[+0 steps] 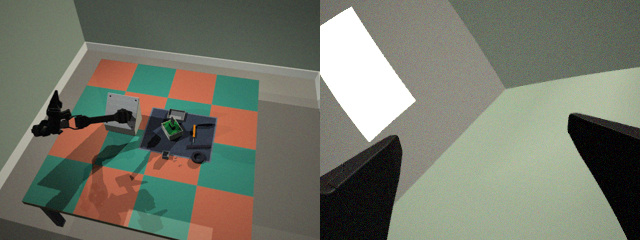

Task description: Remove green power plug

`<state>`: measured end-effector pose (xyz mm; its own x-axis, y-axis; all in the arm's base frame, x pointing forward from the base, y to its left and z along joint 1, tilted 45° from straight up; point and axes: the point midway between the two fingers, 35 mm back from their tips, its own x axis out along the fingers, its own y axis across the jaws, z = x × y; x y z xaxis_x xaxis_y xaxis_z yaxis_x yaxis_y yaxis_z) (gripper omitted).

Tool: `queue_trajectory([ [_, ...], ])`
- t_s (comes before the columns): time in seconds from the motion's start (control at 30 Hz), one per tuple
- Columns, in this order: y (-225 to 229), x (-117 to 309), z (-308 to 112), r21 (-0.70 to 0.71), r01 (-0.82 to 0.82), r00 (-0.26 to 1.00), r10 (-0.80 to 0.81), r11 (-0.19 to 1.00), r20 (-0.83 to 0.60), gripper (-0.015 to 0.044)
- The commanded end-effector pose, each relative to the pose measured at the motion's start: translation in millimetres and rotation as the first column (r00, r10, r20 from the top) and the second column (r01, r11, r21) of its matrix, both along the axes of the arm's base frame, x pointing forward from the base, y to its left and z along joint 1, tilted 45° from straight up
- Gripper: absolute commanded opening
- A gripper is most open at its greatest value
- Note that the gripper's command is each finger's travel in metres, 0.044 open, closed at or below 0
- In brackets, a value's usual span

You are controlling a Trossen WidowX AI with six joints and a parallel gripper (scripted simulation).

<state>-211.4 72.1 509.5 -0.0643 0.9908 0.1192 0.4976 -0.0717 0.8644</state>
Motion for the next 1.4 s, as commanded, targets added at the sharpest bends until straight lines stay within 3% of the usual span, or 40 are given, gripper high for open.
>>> queue_trajectory([
  [0.0, 10.6, 48.9, 11.3, 0.0, 0.096, 0.995, -0.096, 0.995, 0.04, 0.043],
  [0.07, 12.5, 59.3, 12.7, 0.007, 0.137, 0.99, -0.137, 0.991, 0.023, 0.043],
  [0.27, 7.9, 35.6, 8.4, 0.0, 0.069, 0.998, -0.069, 0.998, 0.006, 0.043],
  [0.67, 17.0, 70.3, 14.9, -0.012, 0.131, 0.991, -0.131, 0.991, -0.007, 0.043],
  [1.03, 58.1, 236.0, -1.3, -0.209, 0.389, 0.921, -0.38, 0.897, 0.082, 0.043],
  [1.37, 93.4, 384.8, -97.3, -0.57, 0.516, 0.857, -0.401, 0.64, 0.324, 0.043],
])
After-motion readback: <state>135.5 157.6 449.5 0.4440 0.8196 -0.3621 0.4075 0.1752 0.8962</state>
